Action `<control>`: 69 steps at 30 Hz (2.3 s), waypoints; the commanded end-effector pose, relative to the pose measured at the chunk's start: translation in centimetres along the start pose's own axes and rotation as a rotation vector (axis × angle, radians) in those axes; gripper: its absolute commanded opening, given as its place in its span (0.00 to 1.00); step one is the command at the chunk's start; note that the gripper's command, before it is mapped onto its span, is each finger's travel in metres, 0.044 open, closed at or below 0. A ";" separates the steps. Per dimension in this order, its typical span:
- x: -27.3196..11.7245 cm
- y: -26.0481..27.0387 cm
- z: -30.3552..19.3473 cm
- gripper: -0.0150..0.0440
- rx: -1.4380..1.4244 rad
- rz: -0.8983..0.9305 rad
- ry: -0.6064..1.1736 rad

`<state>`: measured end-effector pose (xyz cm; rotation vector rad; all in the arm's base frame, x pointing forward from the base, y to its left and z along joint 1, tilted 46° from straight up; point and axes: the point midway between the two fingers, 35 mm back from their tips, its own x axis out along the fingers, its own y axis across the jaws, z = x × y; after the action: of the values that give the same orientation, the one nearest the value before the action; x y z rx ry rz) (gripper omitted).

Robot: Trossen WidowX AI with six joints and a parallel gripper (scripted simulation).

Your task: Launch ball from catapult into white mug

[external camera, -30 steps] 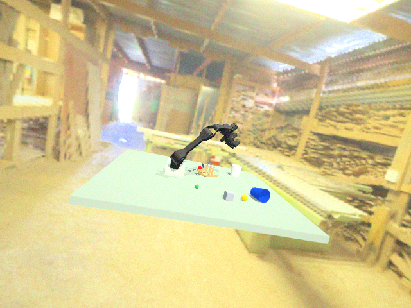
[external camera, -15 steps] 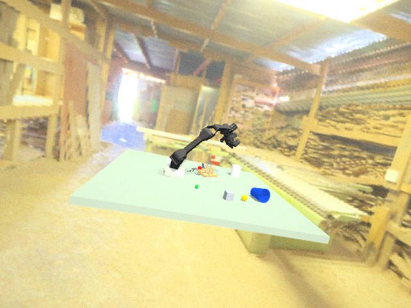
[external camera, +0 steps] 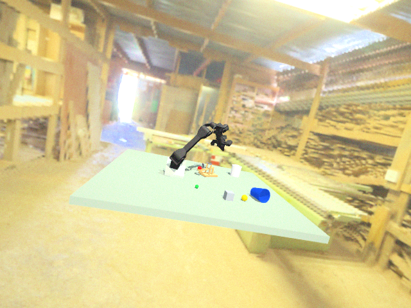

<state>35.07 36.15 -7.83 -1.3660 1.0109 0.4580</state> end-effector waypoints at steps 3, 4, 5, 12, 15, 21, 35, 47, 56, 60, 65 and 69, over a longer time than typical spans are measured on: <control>-0.3 3.1 -2.3 0.25 -0.202 -0.001 0.087; -0.3 3.6 -2.7 0.25 -0.233 -0.001 0.100; -0.4 4.0 -3.1 0.25 -0.265 -0.001 0.113; -0.9 6.7 -5.8 0.25 -0.484 -0.001 0.205; -1.1 7.6 -7.0 0.25 -0.578 -0.001 0.244; -1.8 9.3 -9.4 0.25 -0.767 -0.002 0.325; -3.6 11.6 -15.0 0.25 -1.207 -0.003 0.521; -5.5 12.2 -19.2 0.25 -1.577 -0.002 0.709; -6.9 12.1 -21.5 0.25 -1.802 0.003 0.838; -6.9 12.1 -21.5 0.25 -1.802 0.003 0.838; -6.8 12.2 -21.5 0.25 -1.802 0.003 0.838; -6.3 12.3 -21.8 0.25 -1.802 0.003 0.837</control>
<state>14.99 20.31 -7.31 -3.3434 1.1980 0.8973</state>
